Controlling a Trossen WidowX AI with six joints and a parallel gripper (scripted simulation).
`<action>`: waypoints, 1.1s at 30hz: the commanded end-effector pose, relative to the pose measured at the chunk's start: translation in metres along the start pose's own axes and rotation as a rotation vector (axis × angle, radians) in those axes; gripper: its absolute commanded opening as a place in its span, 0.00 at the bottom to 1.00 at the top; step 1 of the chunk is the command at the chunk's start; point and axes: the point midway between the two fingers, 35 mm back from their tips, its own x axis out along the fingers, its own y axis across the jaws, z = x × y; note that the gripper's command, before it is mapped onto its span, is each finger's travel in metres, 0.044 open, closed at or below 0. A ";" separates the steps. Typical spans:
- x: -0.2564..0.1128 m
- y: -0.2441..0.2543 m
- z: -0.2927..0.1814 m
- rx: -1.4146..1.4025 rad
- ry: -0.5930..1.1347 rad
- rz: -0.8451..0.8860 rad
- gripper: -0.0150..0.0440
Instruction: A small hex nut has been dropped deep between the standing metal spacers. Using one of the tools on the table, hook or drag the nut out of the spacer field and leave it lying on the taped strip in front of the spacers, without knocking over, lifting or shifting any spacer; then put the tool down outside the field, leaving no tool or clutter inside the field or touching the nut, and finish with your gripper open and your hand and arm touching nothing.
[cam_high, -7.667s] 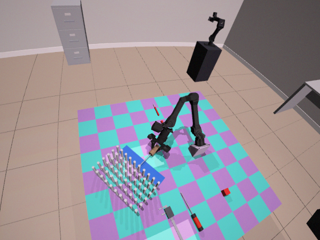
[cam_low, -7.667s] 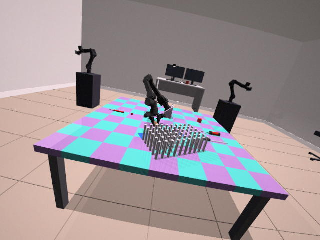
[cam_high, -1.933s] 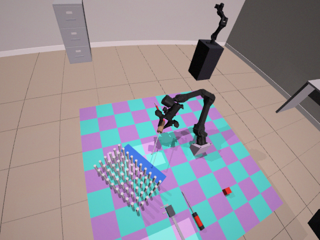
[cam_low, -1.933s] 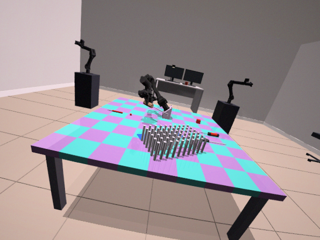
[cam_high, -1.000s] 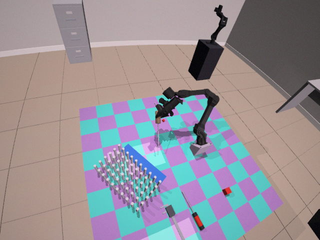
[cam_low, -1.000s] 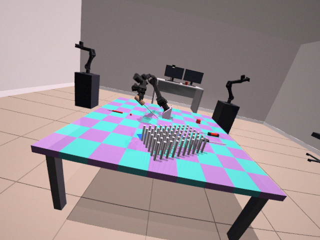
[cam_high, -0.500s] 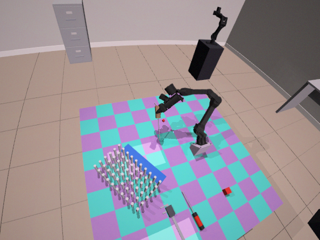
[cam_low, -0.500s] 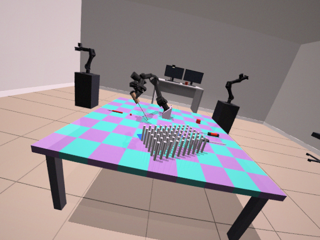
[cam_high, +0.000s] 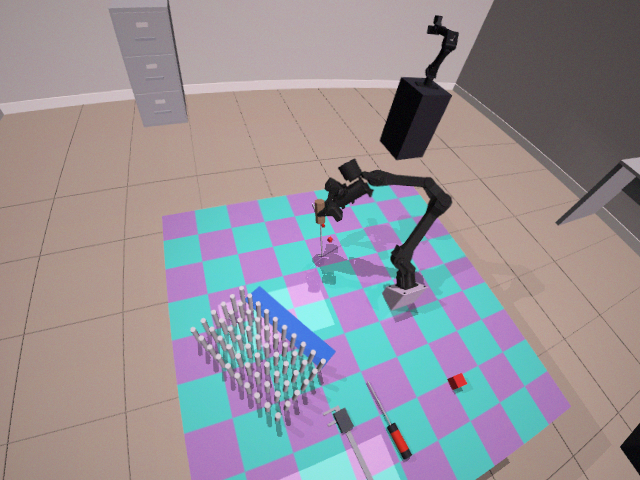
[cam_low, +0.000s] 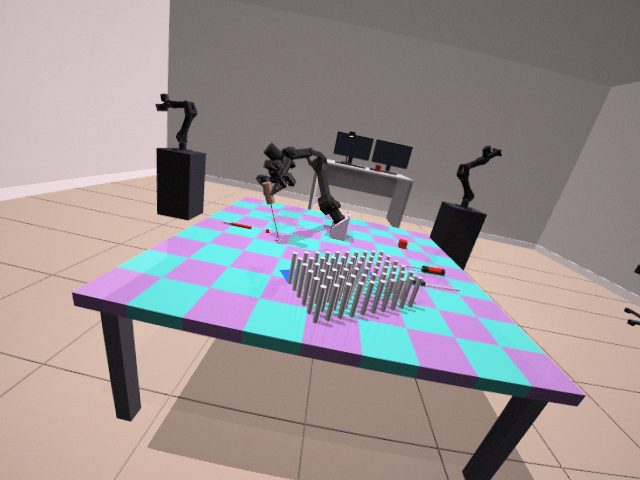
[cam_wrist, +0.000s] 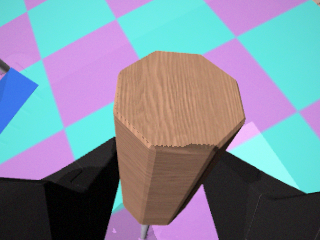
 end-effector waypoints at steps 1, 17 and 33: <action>-0.009 -0.014 0.007 -0.128 -0.034 -0.038 0.25; -0.034 -0.051 0.011 -0.564 -0.041 -0.168 0.25; -0.053 -0.097 -0.019 -1.025 0.191 -0.310 0.25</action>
